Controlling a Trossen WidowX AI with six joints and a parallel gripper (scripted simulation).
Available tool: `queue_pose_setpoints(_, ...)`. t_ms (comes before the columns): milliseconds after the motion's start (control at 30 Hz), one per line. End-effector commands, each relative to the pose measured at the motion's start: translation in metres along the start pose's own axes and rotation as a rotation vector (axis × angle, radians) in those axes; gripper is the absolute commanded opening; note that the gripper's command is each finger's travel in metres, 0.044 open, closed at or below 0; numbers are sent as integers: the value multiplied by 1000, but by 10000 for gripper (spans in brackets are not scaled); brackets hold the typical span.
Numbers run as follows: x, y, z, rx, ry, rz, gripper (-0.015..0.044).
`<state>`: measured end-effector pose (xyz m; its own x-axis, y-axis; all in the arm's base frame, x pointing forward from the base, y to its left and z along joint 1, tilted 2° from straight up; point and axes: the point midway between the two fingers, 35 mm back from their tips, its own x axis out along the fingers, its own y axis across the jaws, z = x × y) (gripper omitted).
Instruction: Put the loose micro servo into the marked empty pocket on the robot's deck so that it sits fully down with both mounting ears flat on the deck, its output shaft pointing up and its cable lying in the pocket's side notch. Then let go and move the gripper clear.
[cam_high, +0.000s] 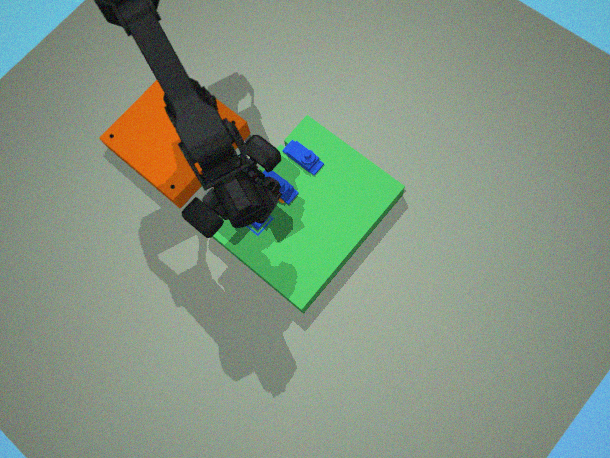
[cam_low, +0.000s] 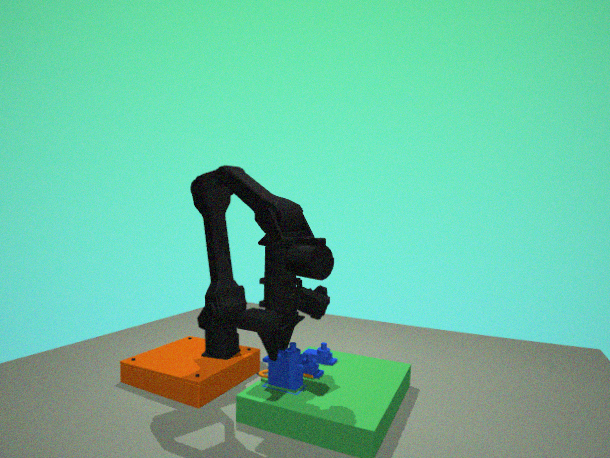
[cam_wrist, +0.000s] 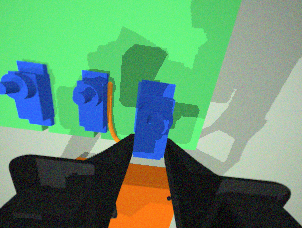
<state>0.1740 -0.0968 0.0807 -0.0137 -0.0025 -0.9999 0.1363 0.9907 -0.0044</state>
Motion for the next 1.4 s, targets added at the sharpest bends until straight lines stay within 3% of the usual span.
queue_pose_setpoints(0, 4, -1, 0, -3, 2, -4, 0)
queue_pose_setpoints(1367, 40, -1, 0, -3, 2, -4, 0)
